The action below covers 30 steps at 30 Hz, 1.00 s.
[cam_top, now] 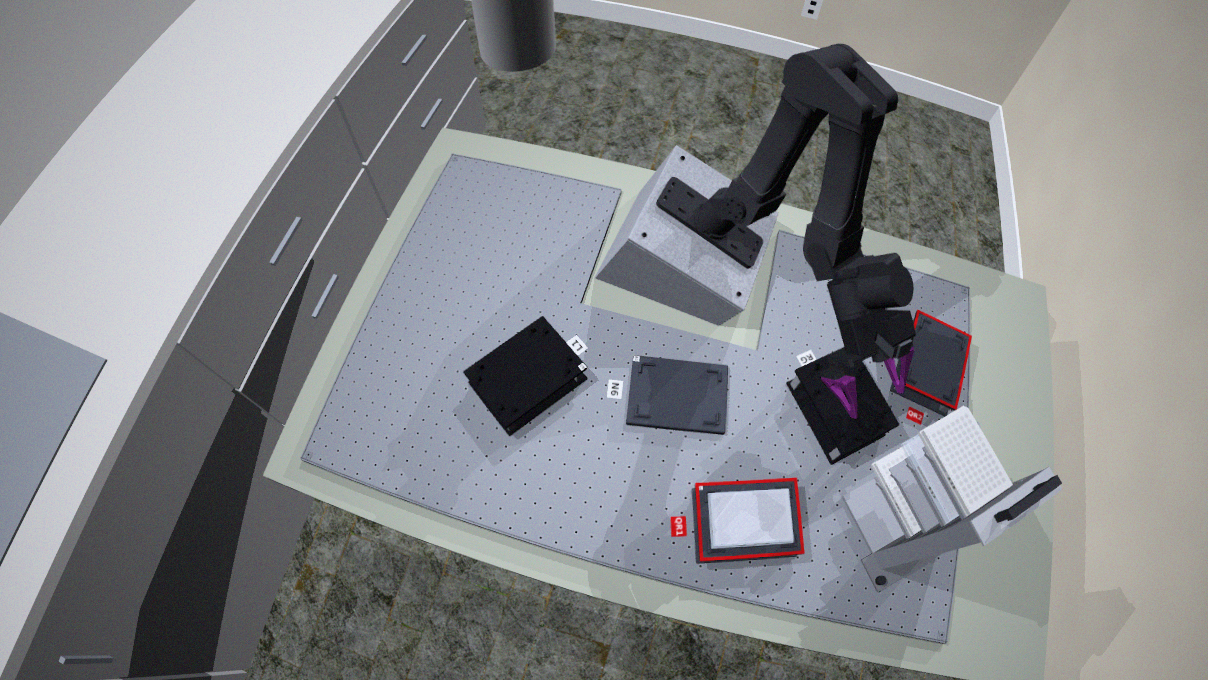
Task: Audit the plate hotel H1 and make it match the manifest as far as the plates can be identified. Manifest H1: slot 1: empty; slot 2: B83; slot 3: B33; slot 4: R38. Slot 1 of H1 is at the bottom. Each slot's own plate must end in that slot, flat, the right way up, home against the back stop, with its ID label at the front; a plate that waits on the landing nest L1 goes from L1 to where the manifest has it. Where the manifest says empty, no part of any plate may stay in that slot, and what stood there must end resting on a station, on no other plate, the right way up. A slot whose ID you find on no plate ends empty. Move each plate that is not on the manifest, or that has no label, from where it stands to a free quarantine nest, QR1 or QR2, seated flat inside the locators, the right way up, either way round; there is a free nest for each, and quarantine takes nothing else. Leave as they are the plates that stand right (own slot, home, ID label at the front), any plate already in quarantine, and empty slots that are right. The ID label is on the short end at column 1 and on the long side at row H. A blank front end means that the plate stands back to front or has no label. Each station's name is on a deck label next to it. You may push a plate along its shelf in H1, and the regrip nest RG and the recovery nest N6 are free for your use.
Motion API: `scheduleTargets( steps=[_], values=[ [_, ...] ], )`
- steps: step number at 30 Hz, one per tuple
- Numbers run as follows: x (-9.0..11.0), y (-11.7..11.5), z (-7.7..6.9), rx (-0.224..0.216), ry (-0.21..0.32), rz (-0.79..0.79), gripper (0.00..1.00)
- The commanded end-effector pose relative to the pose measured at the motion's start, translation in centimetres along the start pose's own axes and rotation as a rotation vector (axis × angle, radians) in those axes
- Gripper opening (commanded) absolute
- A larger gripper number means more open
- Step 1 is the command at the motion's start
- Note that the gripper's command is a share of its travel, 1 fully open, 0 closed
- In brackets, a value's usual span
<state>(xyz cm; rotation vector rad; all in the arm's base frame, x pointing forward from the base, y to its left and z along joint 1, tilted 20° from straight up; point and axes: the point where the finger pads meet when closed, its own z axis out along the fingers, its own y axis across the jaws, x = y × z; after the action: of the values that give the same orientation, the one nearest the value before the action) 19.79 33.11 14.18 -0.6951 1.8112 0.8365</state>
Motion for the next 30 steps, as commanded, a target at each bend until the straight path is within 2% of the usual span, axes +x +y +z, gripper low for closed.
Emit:
scheduleTargets(
  steps=[1, 3, 4, 9, 11, 14, 15, 20, 24, 30],
  values=[
    [-1.2, 0.1, -0.9, 0.0, -0.052, 0.009, 1.0],
    [-2.0, 0.2, -0.9, 0.0, -0.07, 0.013, 1.0],
    [-1.1, 0.2, -1.1, -0.001, -0.052, 0.011, 1.0],
    [-0.3, -0.2, -1.7, 0.011, -0.037, 0.011, 1.0],
    [-2.4, 0.3, -1.4, -0.001, -0.083, 0.017, 1.0],
    [-2.6, 0.4, -1.4, -0.004, -0.092, 0.018, 1.0],
    [-0.5, 0.1, -1.7, 0.0, -0.052, 0.012, 1.0],
    [-0.1, -0.1, -1.9, 0.006, -0.053, 0.014, 1.0],
    [1.8, 0.0, -1.7, 0.007, -0.016, 0.006, 1.0],
    [2.7, 0.0, -2.0, 0.007, -0.016, 0.006, 1.0]
  ],
)
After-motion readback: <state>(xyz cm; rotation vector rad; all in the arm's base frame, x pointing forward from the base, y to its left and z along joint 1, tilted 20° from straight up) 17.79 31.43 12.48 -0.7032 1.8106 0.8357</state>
